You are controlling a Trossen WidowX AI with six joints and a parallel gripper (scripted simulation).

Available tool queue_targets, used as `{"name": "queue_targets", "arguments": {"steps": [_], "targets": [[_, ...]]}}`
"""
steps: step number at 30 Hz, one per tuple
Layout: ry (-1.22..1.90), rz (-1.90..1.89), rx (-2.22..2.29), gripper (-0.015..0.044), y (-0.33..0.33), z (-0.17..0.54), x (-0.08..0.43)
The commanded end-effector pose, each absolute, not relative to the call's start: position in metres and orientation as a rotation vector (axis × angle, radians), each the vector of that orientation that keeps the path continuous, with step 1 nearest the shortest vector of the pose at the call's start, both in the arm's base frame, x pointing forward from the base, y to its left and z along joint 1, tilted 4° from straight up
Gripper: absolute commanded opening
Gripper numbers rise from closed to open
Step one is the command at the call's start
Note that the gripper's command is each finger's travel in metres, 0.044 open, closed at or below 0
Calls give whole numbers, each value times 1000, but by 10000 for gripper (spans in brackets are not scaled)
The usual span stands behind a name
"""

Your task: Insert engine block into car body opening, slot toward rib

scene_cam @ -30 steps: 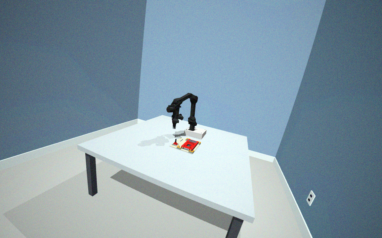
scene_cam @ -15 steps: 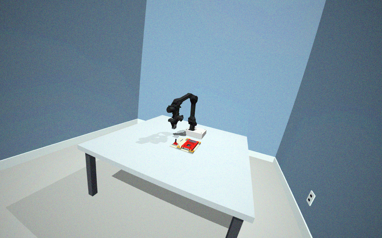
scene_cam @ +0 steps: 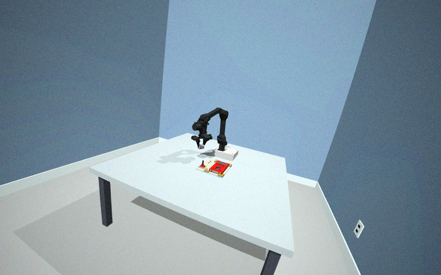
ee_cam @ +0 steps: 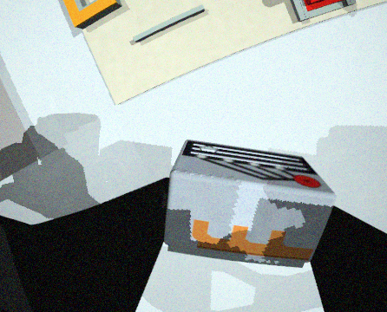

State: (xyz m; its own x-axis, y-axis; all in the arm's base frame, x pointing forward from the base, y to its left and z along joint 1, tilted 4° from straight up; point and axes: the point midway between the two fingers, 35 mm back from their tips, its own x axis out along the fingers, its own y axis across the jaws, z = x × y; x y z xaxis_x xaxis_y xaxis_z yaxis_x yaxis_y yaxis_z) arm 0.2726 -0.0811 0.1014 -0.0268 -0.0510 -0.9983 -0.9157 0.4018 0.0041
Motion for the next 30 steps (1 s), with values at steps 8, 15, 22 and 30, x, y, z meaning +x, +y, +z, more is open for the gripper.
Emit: {"name": "queue_targets", "arguments": {"steps": [8, 15, 22, 30], "targets": [[1527, 593, -652, 0, -81, 99, 272], [1569, 399, -465, 0, -81, 98, 272], [1593, 204, -278, 0, -81, 97, 272], [1599, -18, -63, 0, -81, 96, 272]]}}
